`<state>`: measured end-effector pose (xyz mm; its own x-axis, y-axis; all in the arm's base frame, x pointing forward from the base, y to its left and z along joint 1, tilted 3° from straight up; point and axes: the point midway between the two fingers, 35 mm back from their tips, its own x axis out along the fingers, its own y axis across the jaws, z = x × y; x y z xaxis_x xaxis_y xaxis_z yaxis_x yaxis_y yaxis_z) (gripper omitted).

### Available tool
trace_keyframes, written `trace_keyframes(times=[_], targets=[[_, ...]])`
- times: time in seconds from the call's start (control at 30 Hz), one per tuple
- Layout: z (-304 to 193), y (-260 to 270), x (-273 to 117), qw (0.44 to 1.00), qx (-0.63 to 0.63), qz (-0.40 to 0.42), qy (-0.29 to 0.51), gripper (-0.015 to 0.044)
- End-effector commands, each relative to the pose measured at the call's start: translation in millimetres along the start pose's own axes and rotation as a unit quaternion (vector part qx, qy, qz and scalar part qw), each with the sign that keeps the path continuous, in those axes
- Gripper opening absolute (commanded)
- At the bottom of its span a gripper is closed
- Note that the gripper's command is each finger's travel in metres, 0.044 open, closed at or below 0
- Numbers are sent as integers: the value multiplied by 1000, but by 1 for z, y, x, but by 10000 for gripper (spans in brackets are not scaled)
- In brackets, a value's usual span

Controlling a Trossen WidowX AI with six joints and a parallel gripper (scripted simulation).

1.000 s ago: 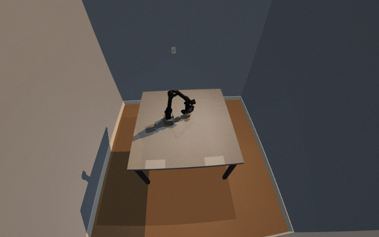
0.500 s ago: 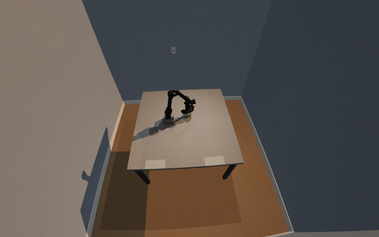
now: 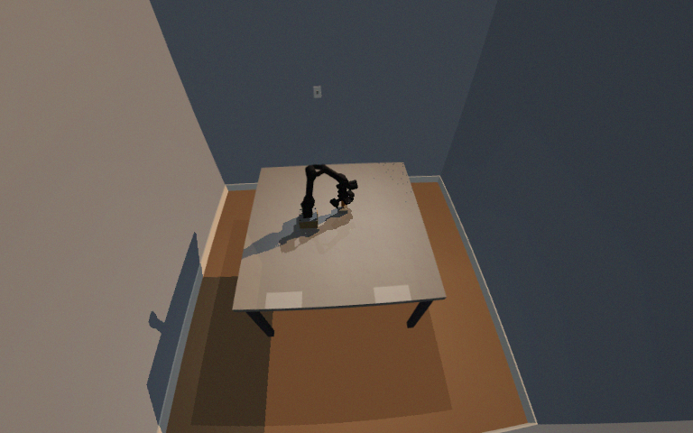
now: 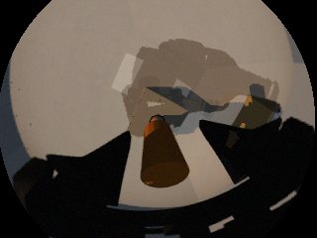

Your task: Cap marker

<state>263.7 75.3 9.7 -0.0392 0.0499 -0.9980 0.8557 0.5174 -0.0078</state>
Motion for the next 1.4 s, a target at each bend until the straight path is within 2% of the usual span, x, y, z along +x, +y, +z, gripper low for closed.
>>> trace_keyframes(times=[0.0, 0.13, 0.2, 0.3, 0.5, 0.7, 1.37], targets=[[1, 7, -53, 1000, -4, 23, -7, 440], [1, 7, -56, 1000, -4, 23, -6, 440], [2, 17, -63, 998, -38, 44, -21, 387], [2, 14, -71, 985, -170, 33, -23, 309], [0, 6, -87, 902, -431, 12, -16, 151], [0, 5, -89, 888, -459, 10, -14, 0], [0, 6, -75, 888, -459, 10, -14, 0]])
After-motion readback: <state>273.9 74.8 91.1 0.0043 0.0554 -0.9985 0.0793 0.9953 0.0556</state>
